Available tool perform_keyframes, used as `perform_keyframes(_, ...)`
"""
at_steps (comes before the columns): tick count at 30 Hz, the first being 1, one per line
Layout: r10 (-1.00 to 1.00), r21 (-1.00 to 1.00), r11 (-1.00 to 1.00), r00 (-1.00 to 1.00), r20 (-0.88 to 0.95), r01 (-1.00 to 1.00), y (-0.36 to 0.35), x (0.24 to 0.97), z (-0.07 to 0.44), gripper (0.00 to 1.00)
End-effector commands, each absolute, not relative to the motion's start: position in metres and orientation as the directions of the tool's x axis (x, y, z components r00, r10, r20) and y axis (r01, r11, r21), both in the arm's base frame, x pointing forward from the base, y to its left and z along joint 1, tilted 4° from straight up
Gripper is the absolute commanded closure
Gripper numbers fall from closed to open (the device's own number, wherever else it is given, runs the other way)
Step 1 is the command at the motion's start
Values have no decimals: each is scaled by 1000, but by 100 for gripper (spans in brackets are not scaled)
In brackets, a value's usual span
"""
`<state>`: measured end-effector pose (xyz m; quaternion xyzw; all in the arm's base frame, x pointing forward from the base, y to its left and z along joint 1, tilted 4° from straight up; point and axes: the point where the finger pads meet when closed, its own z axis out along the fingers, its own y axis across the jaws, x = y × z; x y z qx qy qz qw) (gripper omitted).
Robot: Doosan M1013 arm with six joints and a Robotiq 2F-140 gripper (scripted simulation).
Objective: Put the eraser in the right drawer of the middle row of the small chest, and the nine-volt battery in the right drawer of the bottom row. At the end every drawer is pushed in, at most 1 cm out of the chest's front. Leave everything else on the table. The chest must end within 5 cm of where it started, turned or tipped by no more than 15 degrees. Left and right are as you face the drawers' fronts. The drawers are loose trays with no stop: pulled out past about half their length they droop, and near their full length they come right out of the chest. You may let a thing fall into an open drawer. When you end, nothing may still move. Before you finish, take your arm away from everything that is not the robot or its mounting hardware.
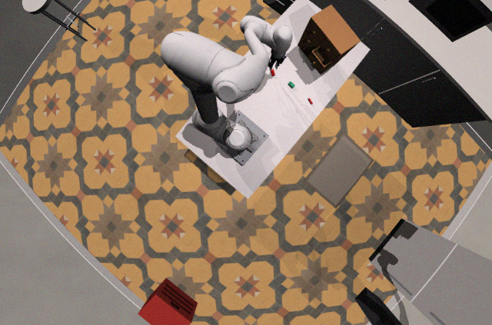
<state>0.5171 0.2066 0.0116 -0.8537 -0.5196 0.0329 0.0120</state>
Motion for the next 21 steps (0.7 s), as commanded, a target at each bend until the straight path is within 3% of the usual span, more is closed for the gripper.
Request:
perform_keyframes(1, 888, -55, -460, 458, -43, 886, 207, 517, 5, 77)
perform_keyframes(21, 888, -55, -460, 458, -43, 886, 206, 516, -32, 77)
